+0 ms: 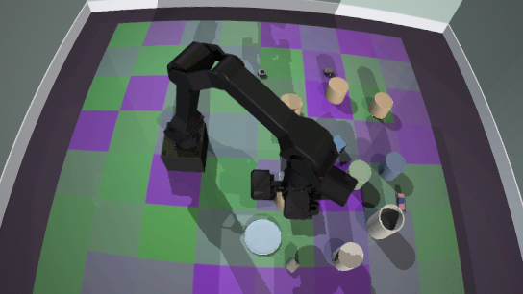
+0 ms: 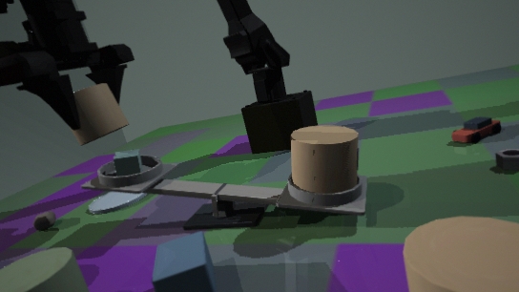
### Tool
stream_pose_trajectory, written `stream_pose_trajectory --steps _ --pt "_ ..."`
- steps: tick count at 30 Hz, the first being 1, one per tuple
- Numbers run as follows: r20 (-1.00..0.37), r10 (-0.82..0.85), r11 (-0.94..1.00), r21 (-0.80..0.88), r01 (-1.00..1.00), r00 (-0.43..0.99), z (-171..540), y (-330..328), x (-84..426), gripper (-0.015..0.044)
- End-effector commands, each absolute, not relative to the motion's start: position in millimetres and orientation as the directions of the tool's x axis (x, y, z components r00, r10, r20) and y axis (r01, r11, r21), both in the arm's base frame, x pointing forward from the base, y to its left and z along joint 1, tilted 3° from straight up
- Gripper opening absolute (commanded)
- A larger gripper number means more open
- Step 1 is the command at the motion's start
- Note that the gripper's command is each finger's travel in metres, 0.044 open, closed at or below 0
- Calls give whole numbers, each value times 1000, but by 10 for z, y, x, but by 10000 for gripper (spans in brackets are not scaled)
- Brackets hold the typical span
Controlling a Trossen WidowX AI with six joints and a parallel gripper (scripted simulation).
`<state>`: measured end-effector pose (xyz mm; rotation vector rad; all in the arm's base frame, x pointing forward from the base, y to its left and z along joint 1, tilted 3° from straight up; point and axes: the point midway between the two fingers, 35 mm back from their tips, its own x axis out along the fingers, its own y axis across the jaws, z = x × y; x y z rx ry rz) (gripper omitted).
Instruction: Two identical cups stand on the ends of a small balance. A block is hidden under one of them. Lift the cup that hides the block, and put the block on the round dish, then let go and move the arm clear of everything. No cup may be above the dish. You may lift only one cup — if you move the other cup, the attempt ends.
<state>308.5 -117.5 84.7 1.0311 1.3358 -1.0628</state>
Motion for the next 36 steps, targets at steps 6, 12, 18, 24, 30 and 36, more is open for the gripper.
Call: stream_pose_trajectory --steps 6,12,18,24,30,36 --pt "-1000 -8 223 -29 975 -28 689 -1626 2833 0" --pt "-1000 -13 222 -28 975 -26 571 -1905 2613 0" --pt "-1000 -17 221 -29 975 -26 455 -2153 2361 0" --pt "-999 -22 221 -32 975 -27 341 -2364 2083 0" --pt "-999 -26 220 -35 975 -30 234 -2532 1792 0" --pt "-999 -26 220 -35 975 -30 125 -2555 1758 0"
